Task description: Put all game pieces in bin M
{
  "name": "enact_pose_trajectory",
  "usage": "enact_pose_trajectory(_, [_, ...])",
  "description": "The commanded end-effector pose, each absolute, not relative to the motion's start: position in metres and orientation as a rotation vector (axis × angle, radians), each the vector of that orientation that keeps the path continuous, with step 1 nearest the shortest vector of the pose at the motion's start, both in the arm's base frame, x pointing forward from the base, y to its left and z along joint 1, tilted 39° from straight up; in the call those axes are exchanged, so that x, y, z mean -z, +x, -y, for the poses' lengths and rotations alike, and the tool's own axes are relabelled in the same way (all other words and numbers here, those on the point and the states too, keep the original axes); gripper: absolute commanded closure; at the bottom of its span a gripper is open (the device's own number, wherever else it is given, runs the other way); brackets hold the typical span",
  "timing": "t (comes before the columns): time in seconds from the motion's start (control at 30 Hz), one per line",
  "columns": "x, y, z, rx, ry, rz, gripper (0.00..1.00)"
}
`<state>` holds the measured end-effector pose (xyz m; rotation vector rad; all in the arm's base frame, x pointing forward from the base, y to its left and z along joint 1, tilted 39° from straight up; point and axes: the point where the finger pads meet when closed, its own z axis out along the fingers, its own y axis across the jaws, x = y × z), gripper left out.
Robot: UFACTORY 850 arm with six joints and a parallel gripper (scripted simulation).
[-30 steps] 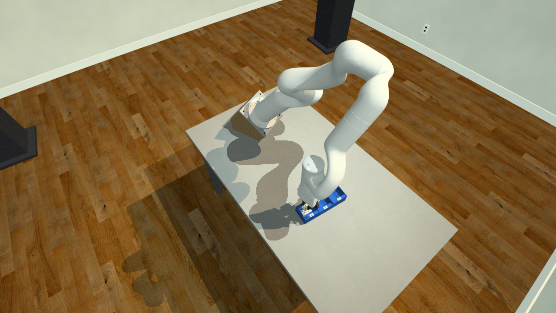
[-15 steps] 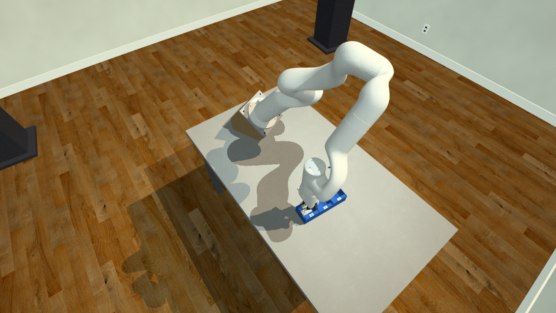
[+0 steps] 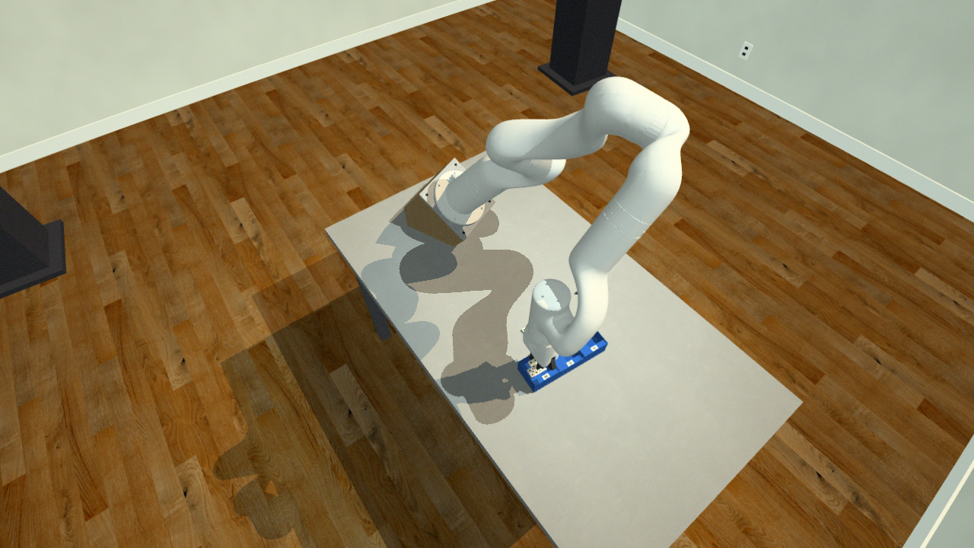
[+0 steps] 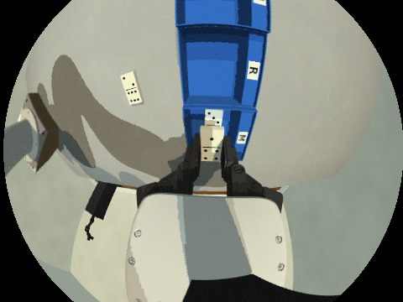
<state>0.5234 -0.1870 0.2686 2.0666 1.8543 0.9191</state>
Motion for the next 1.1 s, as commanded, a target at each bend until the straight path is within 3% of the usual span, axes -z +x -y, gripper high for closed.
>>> enact_pose_trajectory(0.0, [-0.265, 0.527, 0.186, -0.920, 2.065, -1.853, 1.00])
enact_pose_trajectory(0.97, [-0.242, 0.544, 0.179, -0.920, 2.065, -1.853, 1.00])
enact_pose_trajectory(1.0, [-0.242, 0.544, 0.179, -0.920, 2.065, -1.853, 0.69])
enact_pose_trajectory(1.07, [-0.242, 0.544, 0.179, -0.920, 2.065, -1.853, 0.69])
